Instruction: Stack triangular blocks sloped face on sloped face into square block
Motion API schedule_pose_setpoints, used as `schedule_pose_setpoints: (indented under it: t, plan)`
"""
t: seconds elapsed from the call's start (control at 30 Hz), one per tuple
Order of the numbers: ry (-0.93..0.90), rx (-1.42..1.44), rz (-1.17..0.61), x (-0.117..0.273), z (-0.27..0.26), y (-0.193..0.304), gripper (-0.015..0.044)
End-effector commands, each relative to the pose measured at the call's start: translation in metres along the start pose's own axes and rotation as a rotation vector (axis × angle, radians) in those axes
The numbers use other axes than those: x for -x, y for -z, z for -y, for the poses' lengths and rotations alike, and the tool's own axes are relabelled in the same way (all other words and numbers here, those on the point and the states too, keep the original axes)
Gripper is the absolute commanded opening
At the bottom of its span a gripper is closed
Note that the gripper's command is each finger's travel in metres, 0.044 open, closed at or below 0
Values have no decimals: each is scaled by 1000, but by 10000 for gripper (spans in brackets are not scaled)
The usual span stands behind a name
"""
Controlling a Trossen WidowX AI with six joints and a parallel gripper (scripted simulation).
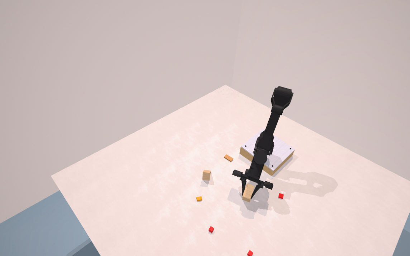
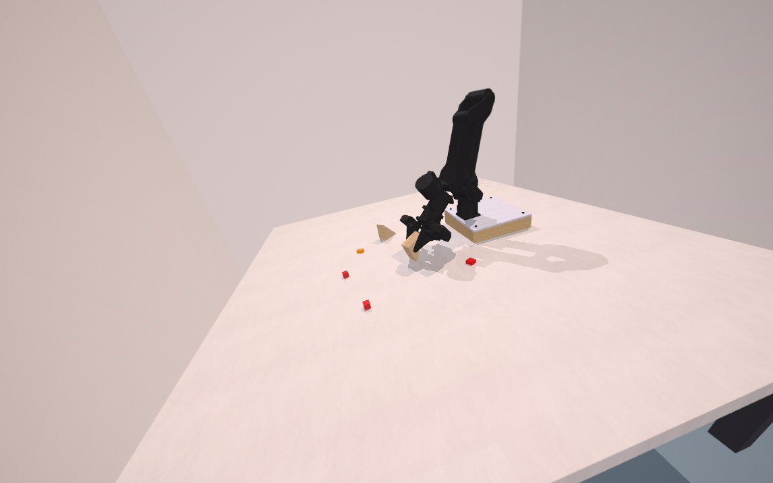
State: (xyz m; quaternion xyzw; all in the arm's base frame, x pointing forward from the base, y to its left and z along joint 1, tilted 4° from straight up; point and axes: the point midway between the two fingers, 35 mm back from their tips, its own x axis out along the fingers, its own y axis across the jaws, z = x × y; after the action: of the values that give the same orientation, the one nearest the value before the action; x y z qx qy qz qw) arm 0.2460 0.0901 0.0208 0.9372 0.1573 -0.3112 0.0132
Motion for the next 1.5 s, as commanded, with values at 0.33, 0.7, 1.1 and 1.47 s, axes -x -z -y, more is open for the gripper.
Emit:
schedule_pose_setpoints:
  t: [0.33, 0.7, 1.1, 1.47]
  plan:
    - [0, 0, -4, 1, 0, -3, 262]
    - [0, 0, -4, 1, 0, -3, 440]
    - [-1, 0, -8, 26, 0, 49, 440]
    - [-1, 0, -8, 66, 1, 77, 440]
